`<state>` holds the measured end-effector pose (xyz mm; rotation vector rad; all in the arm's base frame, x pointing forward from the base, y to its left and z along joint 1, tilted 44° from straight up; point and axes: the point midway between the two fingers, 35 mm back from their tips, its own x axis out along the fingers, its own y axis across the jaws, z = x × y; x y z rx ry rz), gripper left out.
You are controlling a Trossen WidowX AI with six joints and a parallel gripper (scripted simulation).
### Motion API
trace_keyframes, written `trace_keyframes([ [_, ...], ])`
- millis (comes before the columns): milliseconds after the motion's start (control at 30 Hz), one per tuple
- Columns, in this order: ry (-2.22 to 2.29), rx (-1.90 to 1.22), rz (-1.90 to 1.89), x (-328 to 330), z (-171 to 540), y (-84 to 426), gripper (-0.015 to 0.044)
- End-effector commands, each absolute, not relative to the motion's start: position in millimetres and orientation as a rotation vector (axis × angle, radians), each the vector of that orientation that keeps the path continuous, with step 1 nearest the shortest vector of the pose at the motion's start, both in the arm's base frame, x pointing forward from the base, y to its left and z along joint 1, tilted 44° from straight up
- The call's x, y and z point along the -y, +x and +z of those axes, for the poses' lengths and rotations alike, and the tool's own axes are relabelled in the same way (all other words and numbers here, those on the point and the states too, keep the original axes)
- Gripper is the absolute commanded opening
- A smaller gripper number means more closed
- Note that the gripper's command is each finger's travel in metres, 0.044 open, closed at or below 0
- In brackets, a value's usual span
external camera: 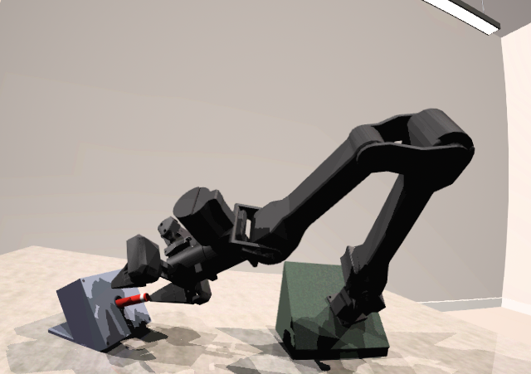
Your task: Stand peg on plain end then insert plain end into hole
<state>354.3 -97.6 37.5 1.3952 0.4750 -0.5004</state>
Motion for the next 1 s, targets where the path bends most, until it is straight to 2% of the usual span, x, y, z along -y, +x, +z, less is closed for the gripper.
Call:
trace_keyframes([
  [0, 1.392, -0.481, -0.497, 97, 40, 351, 0.0440],
  [967, 1.394, -0.482, -0.501, 98, 58, 333, 0.0440],
])
